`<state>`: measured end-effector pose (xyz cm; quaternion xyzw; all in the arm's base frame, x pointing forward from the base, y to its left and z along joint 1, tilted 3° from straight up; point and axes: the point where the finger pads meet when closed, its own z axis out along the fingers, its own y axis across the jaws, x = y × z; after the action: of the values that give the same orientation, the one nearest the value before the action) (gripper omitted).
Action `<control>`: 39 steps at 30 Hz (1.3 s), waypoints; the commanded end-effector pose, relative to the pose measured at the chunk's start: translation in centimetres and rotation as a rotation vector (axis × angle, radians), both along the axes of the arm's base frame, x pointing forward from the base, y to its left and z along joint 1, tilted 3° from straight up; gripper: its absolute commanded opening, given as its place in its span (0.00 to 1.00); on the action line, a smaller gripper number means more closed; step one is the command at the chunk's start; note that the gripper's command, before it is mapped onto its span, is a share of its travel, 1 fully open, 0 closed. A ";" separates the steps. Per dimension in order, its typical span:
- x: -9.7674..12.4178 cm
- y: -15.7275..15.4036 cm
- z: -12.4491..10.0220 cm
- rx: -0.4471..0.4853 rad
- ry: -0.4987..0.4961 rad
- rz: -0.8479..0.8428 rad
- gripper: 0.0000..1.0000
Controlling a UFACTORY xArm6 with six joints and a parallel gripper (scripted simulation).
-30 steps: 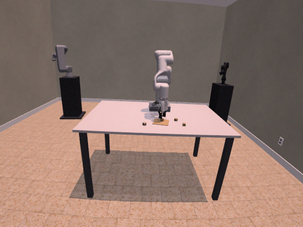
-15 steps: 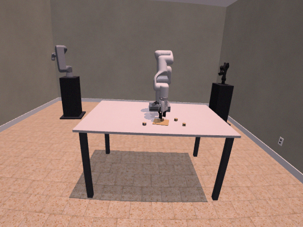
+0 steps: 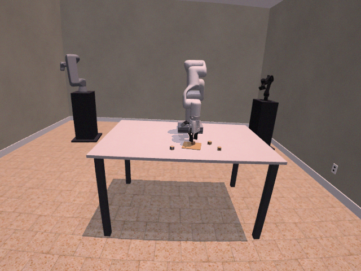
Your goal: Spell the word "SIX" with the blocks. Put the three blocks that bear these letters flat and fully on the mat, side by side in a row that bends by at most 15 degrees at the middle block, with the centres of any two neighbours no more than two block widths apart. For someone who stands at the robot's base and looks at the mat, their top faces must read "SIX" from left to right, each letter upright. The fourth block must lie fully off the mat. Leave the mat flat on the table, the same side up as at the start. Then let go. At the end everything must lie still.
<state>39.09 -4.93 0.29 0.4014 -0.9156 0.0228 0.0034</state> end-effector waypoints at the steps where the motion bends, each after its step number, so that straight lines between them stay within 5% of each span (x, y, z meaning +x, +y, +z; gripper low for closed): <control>1: 0.1 0.0 0.1 0.000 -0.004 0.000 0.63; 20: 0.1 0.0 -0.1 0.000 -0.004 0.000 0.63; 39: 0.2 -0.1 -2.6 0.000 -0.004 0.000 0.63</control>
<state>39.09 -5.03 -1.96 0.4014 -0.9156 0.0226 0.0036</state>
